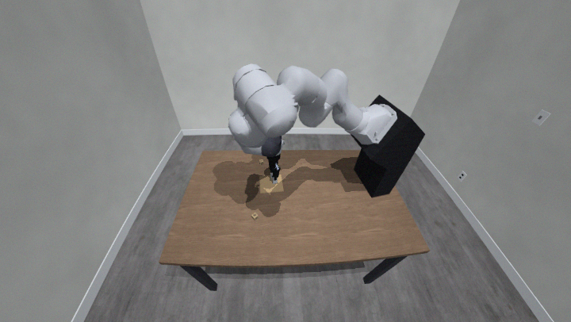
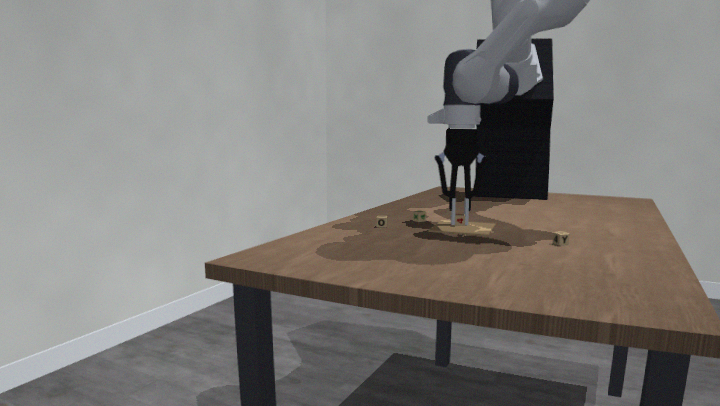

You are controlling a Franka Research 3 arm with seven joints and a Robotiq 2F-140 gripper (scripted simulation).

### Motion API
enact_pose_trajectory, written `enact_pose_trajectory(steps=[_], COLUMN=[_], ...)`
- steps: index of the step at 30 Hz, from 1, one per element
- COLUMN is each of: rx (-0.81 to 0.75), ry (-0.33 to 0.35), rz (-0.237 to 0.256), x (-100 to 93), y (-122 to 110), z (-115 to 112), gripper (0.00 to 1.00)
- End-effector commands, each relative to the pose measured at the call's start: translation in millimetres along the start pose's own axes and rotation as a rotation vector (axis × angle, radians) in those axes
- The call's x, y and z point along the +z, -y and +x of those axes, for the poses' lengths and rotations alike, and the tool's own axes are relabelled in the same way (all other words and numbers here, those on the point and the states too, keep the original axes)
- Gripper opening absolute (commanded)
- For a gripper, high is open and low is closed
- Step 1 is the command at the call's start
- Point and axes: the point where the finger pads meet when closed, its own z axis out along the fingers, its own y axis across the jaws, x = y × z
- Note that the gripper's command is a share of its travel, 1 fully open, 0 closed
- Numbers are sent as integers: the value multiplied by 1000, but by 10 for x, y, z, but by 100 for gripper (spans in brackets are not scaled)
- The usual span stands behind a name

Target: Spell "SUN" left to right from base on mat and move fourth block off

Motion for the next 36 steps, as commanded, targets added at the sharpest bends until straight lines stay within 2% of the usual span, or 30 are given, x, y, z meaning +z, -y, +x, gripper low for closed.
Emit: enact_pose_trajectory(steps=[1,6,15,21,30,32,34,36], rx=[-3,-3,-3,-3,1,77,77,182], ry=[2,2,2,2,1,-5,-5,-9], rz=[0,0,0,0,-1,-6,-6,-8], x=[-22,-233,-875,-986,-990,-954,-954,-927], y=[-1,-1,-1,-1,9,182,182,452], z=[-7,-7,-6,-5,-3,36,36,100], gripper=[13,13,13,13,13,13,13,13])
